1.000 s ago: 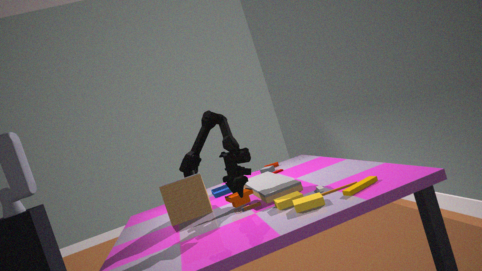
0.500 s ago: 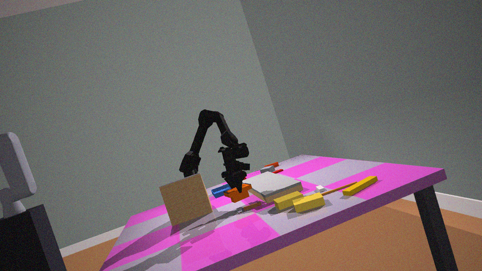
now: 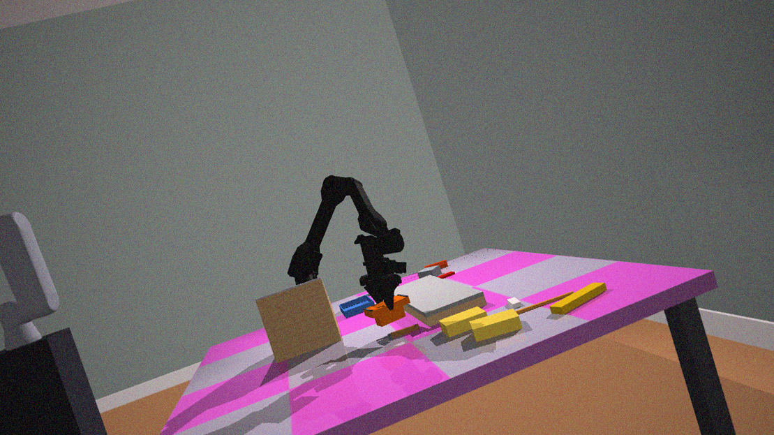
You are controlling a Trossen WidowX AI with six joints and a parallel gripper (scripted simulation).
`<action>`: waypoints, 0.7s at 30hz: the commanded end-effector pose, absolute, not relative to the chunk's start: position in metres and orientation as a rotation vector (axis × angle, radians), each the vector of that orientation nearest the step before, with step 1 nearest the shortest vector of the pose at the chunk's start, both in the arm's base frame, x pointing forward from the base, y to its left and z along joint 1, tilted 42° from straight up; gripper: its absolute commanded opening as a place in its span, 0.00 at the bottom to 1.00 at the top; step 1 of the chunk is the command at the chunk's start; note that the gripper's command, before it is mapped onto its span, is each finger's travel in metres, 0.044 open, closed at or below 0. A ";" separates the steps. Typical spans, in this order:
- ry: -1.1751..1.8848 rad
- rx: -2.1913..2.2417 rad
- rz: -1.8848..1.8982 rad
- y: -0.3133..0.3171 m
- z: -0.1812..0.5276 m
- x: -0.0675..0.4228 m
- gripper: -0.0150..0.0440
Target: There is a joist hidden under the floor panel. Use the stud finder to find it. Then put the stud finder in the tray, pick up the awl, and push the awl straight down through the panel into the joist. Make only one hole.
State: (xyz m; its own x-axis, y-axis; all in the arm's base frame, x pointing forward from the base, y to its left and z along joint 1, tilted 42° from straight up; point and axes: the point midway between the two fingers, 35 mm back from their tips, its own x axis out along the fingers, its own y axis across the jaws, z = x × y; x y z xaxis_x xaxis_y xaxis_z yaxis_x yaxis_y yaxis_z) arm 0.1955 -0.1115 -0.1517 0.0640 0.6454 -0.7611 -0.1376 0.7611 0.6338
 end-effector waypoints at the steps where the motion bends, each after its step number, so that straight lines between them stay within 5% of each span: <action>1: 1.394 0.439 0.617 -0.114 -0.153 0.196 0.25; 21: 1.420 0.375 0.538 -0.110 -0.152 0.195 0.25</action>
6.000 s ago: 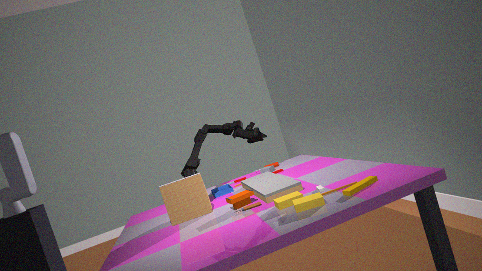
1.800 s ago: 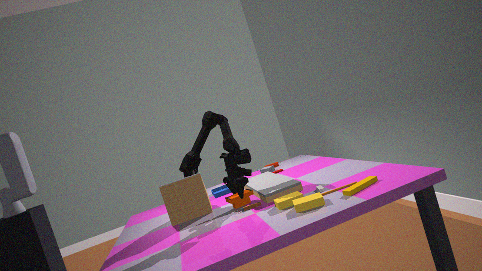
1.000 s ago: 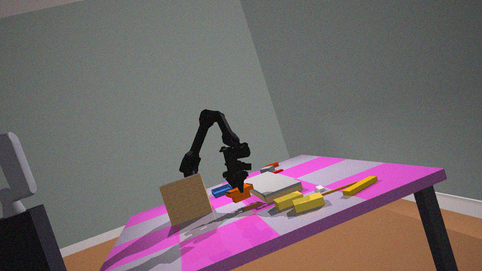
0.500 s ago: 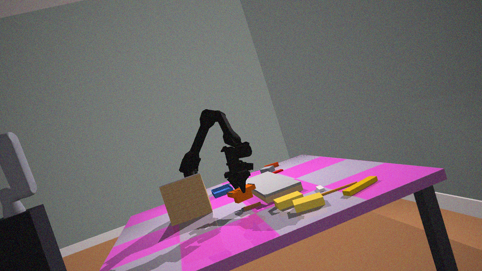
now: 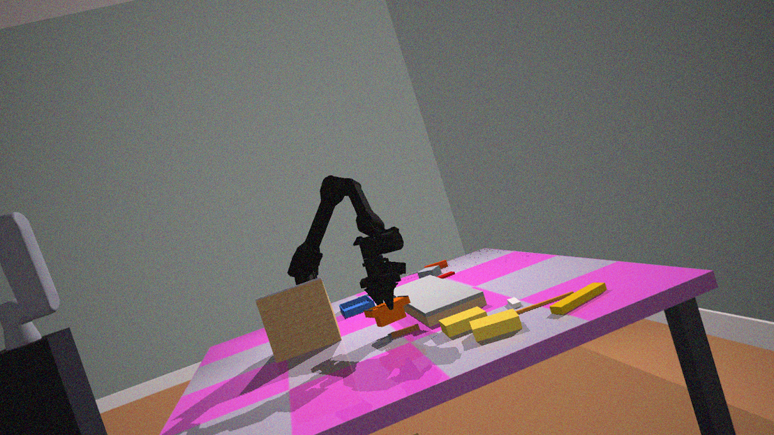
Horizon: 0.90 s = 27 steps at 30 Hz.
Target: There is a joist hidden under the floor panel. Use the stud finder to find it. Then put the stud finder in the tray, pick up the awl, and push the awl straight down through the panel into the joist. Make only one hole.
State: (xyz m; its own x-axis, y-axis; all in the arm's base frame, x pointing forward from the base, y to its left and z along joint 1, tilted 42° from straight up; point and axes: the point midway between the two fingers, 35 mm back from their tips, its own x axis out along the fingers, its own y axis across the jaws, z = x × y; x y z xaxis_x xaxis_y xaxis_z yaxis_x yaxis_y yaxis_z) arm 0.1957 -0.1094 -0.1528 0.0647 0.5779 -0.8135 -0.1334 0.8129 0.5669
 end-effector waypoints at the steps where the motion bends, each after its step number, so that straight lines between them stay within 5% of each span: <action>1: 1.421 0.372 0.534 -0.110 -0.152 0.195 0.25; 27: 1.433 0.293 0.424 -0.105 -0.149 0.195 0.25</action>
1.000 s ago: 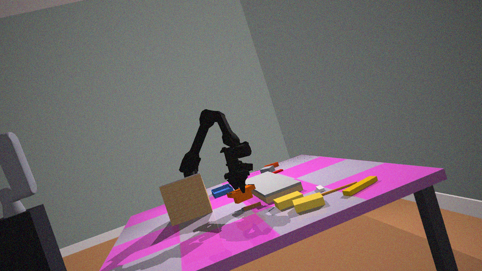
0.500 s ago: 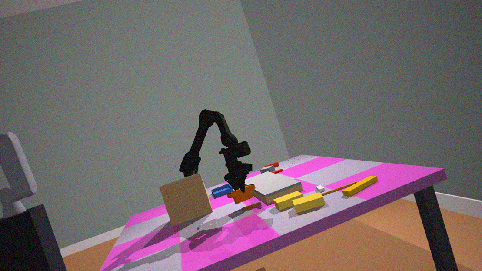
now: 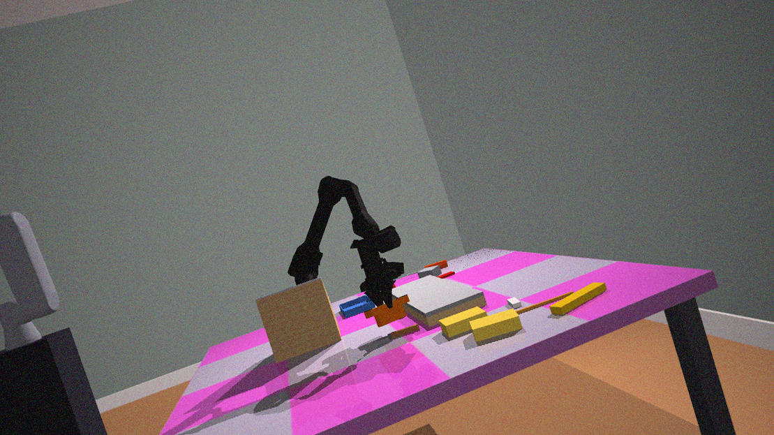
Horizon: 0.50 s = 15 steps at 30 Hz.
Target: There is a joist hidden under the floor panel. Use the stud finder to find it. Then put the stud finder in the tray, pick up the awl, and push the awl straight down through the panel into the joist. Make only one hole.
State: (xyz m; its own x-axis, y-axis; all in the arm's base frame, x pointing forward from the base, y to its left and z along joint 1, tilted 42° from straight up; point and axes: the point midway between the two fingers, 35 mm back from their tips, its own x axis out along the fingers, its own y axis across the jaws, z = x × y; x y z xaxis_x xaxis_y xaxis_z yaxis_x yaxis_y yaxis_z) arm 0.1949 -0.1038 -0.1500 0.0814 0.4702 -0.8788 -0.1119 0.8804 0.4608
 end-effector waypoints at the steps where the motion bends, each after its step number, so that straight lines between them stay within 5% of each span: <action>1: 1.433 0.290 0.419 -0.105 -0.149 0.195 0.25; 15: 1.448 0.243 0.363 -0.102 -0.149 0.194 0.25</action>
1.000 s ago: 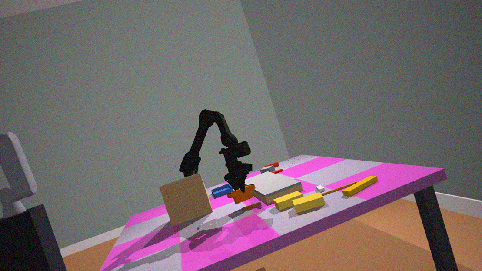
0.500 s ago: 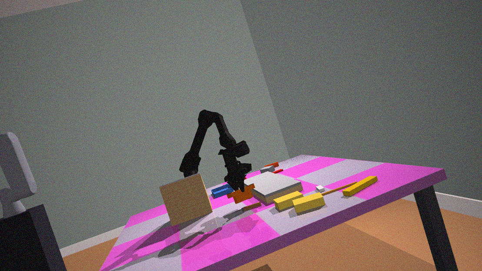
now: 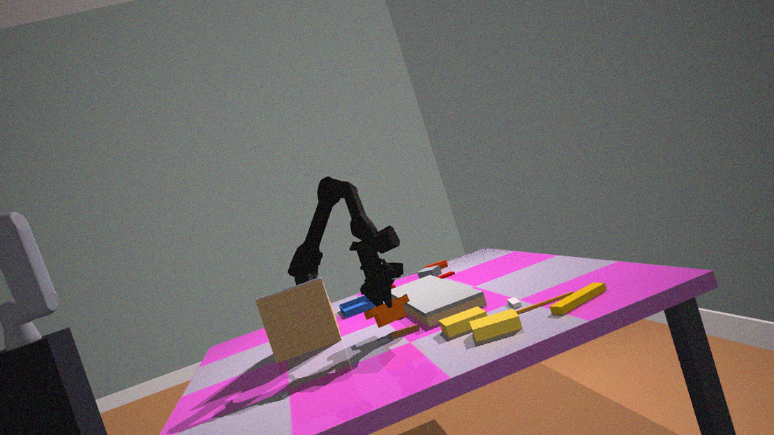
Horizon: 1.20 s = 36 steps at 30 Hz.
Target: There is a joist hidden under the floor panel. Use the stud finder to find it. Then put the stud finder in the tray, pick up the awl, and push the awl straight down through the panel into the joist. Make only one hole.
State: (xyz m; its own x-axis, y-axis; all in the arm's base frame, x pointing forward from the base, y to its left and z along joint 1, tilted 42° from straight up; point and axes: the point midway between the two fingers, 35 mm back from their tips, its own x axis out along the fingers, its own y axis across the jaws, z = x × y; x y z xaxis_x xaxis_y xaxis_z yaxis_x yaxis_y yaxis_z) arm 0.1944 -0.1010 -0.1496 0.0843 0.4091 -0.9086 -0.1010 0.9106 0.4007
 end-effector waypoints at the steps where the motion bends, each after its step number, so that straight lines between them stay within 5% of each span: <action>1: 1.450 0.238 0.358 -0.102 -0.150 0.194 0.25; 36: 1.459 0.092 0.161 -0.095 -0.147 0.194 0.25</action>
State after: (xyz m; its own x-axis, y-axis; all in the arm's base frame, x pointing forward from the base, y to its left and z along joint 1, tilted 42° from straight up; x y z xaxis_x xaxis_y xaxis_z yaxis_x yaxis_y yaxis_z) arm 0.1934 -0.0932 -0.1485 0.0988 0.1937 -0.9761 -0.0629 0.9801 0.1881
